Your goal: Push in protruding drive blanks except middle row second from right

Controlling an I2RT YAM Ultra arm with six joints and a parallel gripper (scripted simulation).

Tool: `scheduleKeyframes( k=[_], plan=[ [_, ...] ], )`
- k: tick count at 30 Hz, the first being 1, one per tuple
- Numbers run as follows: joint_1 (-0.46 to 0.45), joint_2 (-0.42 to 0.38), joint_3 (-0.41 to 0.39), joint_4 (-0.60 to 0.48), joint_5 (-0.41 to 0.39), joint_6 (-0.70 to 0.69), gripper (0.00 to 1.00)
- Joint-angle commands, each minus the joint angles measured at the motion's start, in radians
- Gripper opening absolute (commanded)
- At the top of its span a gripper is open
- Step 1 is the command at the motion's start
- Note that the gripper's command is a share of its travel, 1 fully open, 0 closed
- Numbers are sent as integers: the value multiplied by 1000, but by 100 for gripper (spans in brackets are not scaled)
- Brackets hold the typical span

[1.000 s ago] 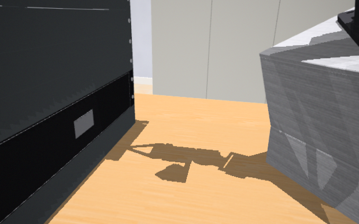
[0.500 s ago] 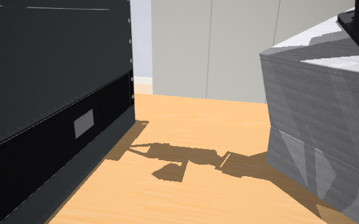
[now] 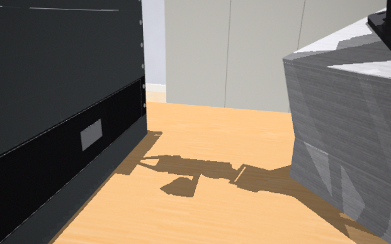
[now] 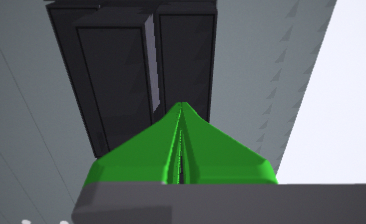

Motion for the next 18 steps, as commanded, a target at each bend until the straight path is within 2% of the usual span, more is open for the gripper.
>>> scheduleKeyframes(
  k=[1,18],
  plan=[
    [3,15,41,21,26,1,0],
    [0,22,50,18,26,2,0]
  ],
)
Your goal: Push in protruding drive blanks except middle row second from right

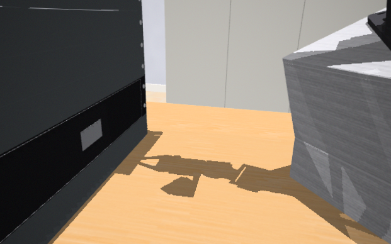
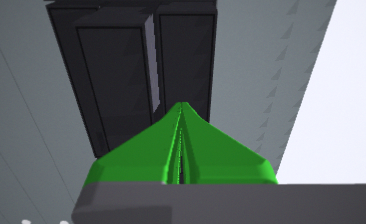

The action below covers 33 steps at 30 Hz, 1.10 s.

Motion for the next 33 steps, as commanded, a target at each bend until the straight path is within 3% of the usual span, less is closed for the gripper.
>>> scheduleKeyframes(
  k=[1,33],
  plan=[
    [-1,24,53,15,25,2,0],
    [-6,39,72,11,24,3,0]
  ],
)
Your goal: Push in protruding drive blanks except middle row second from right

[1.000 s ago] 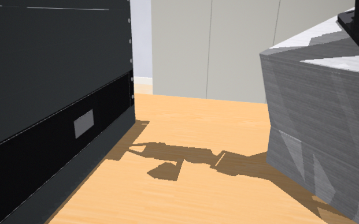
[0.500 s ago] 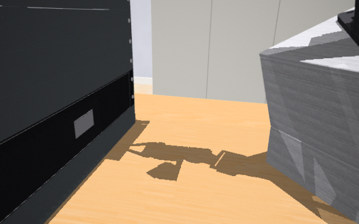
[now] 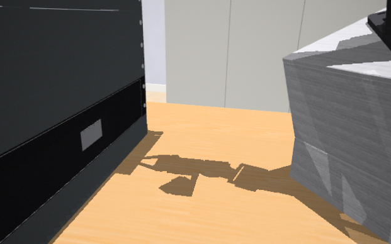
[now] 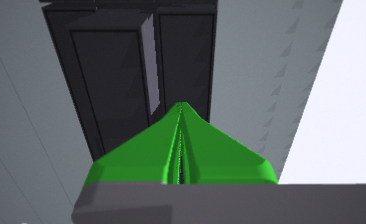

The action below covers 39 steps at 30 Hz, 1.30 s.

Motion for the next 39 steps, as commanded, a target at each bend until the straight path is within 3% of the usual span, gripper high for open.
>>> scheduleKeyframes(
  k=[1,39],
  plan=[
    [-6,15,53,16,32,3,0],
    [-10,27,69,14,31,4,0]
  ],
)
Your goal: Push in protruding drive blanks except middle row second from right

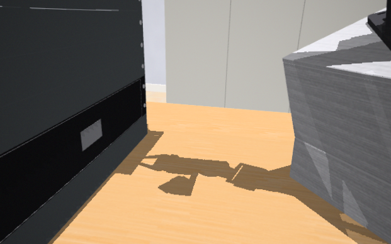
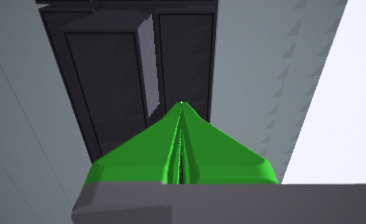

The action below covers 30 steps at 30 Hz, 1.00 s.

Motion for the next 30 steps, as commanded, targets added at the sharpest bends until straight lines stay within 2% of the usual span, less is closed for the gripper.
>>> scheduleKeyframes(
  k=[1,30],
  plan=[
    [-10,12,52,26,36,4,0],
    [-11,24,67,22,36,4,0]
  ],
)
